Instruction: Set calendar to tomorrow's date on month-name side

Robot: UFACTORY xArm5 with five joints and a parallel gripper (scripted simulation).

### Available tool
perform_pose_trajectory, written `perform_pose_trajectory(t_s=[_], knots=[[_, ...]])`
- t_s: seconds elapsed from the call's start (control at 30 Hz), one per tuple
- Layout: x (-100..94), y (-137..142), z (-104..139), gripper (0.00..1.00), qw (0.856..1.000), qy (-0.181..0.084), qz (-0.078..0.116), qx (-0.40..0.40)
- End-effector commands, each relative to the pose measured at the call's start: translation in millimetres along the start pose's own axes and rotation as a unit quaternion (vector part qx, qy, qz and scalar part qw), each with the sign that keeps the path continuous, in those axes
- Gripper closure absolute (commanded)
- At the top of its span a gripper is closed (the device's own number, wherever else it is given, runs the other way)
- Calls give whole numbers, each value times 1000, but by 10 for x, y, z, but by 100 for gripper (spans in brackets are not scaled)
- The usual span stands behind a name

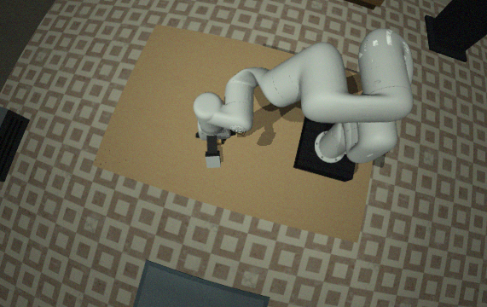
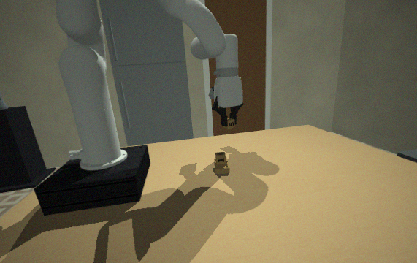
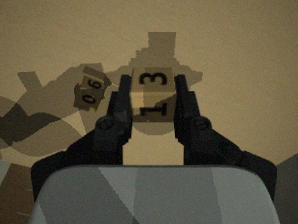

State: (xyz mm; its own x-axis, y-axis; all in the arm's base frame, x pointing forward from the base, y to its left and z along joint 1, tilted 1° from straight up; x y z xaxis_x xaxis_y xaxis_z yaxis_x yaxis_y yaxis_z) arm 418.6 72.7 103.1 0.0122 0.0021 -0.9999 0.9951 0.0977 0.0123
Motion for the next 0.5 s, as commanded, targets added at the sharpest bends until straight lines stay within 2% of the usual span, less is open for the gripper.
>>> perform_pose_trajectory(t_s=[0.0, 0.47], knots=[[-7, 30, -40, 71, 999, 0, 1, 37], [-5, 34, -49, 71, 999, 0, 1, 45]])
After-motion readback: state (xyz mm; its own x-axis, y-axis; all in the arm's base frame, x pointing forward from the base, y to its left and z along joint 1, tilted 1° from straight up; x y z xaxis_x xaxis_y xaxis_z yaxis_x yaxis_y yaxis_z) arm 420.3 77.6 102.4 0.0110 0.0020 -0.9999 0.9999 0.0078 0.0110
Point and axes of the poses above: the point where the finger pads meet when closed, its own x axis out along the fingers, its own y axis across the jaws, z = x × y, the point moved 4 cm from there along -x, back along the fingers, and after that the axes turned 10 degrees about x, right-handed, at the moved point
